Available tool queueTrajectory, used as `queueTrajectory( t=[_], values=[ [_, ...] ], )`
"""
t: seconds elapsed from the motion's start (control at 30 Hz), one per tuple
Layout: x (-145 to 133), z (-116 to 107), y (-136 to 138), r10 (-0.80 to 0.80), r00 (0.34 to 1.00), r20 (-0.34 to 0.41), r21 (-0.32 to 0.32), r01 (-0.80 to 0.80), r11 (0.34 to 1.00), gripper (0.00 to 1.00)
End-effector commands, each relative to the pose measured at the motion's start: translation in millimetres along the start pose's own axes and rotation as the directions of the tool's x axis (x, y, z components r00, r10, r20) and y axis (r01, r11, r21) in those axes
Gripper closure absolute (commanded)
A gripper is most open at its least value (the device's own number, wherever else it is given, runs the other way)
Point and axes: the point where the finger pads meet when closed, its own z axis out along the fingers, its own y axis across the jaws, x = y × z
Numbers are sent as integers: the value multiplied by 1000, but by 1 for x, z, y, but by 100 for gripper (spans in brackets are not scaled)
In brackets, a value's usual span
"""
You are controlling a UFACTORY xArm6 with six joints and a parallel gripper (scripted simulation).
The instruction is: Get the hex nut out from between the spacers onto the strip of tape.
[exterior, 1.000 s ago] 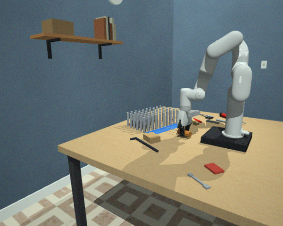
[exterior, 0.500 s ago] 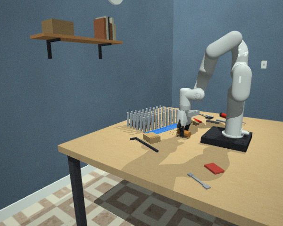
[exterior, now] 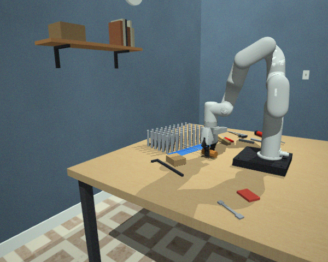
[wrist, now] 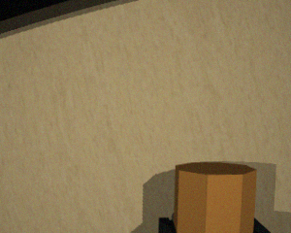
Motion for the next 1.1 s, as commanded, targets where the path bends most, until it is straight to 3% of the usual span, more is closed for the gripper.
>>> queueTrajectory(
  t=[0.0, 0.73, 1.07],
  values=[
    [-16, -1, 1, 0, 1000, 2, -2, 0, 1000, 100],
    [-86, -1, 1, 0, 1000, 2, -2, 0, 1000, 100],
    [-104, -1, 1, 0, 1000, 2, -2, 0, 1000, 100]
  ],
)
